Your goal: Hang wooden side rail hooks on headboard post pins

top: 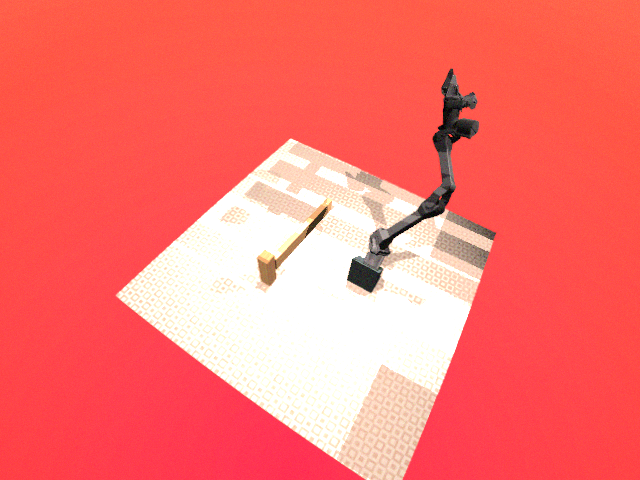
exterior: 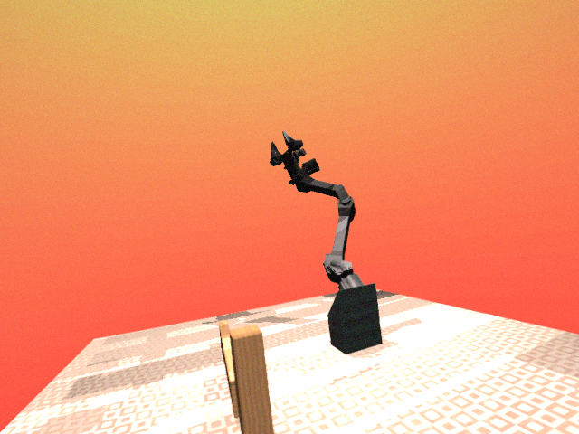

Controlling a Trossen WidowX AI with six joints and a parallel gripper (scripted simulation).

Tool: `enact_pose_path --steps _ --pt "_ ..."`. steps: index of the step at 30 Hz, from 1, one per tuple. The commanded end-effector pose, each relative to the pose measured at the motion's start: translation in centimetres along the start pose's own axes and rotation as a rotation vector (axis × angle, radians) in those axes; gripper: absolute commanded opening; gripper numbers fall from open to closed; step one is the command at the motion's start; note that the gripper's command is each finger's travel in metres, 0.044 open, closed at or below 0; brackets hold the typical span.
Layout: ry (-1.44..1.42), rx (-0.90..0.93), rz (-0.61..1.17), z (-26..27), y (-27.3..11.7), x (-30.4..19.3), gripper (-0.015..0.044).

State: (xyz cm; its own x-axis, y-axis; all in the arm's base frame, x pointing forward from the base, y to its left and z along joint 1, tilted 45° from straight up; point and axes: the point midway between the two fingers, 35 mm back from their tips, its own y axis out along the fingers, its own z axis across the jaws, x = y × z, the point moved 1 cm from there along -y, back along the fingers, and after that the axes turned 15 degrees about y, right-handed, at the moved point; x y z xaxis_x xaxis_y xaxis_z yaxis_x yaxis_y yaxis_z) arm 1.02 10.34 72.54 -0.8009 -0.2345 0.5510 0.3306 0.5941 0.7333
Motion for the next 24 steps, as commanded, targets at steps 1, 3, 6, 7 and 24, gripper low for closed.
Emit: enact_pose_path --steps 1,3,6,7,24 --pt "0.133 -0.048 -0.012 -2.5 -0.2 -1.3 0.0440" --pt "0.206 -0.074 -0.017 -3.9 -0.3 -2.2 0.0440" --pt "0.316 -0.114 -0.025 -5.9 -0.4 -3.7 0.0440" --pt "0.352 -0.128 -0.028 -6.6 -0.5 -4.2 0.0440" --pt "0.964 -0.381 -0.063 -15.4 -1.9 -15.8 0.0440"
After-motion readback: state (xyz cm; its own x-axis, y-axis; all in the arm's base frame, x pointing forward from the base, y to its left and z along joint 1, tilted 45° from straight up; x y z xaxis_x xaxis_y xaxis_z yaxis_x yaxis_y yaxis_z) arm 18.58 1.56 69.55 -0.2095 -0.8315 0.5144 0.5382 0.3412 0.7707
